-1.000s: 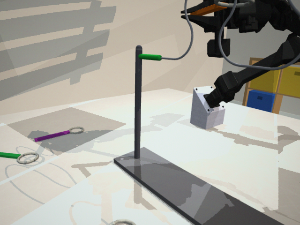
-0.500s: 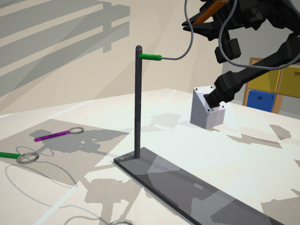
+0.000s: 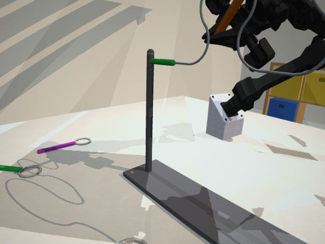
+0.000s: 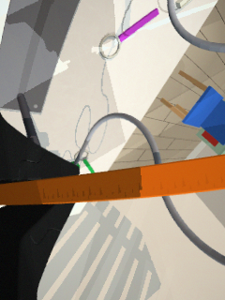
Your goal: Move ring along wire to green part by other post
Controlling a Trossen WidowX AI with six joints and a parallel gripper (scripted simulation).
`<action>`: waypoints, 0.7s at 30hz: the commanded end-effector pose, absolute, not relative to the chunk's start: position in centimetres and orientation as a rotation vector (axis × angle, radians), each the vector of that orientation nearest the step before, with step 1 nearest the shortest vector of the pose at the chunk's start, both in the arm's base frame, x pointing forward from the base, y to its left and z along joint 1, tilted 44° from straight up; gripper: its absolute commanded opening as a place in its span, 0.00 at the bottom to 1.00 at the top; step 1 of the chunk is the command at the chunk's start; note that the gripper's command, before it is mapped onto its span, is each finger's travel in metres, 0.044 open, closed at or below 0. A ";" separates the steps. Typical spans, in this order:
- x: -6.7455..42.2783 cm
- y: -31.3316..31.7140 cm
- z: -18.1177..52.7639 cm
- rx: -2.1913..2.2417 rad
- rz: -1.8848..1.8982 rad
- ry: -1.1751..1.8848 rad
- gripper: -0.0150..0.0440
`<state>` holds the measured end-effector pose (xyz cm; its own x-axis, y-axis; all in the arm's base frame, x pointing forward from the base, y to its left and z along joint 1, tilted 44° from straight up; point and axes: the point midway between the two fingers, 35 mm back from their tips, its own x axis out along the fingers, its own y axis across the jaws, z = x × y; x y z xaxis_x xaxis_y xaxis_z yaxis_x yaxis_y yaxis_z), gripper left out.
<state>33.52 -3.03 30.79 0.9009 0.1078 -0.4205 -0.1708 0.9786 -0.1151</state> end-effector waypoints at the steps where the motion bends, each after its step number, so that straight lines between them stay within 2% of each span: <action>1: 33.5 -2.5 30.5 -0.070 0.172 0.429 0.00; 21: 33.3 0.2 30.8 0.330 0.294 0.415 0.00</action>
<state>33.33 -0.25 30.95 0.8805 0.3144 -0.3548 -0.2060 0.9278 0.3111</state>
